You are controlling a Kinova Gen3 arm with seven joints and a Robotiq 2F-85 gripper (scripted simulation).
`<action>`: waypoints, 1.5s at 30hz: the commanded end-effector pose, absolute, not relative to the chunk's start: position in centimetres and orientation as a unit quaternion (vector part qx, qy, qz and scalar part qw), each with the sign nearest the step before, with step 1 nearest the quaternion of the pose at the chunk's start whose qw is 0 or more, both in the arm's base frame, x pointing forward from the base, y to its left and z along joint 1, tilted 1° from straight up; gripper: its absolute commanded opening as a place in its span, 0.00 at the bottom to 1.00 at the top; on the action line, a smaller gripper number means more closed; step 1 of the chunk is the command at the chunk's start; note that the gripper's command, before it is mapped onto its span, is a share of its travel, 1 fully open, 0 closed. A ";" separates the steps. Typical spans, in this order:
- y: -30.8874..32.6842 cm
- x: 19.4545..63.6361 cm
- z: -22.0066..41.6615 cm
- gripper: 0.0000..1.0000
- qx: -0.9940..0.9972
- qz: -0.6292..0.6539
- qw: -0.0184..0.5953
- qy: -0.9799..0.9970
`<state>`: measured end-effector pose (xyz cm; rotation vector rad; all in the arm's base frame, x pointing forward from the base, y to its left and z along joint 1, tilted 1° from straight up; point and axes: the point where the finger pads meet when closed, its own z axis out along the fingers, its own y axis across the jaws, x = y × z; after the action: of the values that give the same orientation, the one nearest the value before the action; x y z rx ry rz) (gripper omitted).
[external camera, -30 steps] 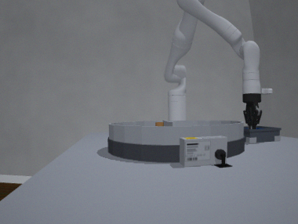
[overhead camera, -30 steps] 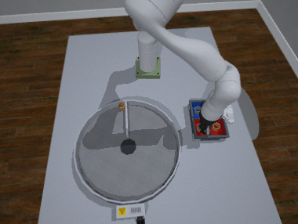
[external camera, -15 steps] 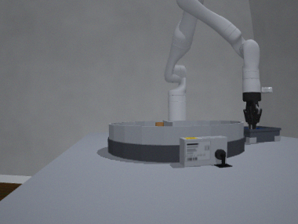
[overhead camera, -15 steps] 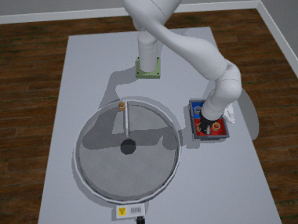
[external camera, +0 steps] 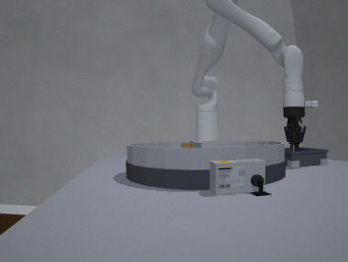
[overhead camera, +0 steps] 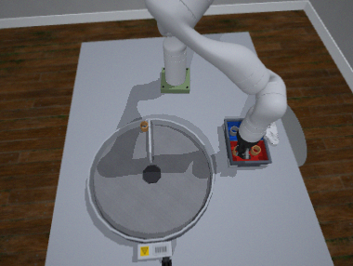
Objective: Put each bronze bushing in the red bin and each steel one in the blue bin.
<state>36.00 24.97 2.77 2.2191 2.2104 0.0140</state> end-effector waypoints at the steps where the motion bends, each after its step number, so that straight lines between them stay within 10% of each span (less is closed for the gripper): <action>1: 25.0 36.1 3.0 0.16 0.709 0.006 0.005 0.705; 30: 25.0 36.1 3.7 0.16 0.709 0.006 0.005 0.705; 45: 25.0 35.9 13.7 0.16 0.709 0.006 0.005 0.705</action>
<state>34.74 25.06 11.05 2.2145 2.2376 -0.0304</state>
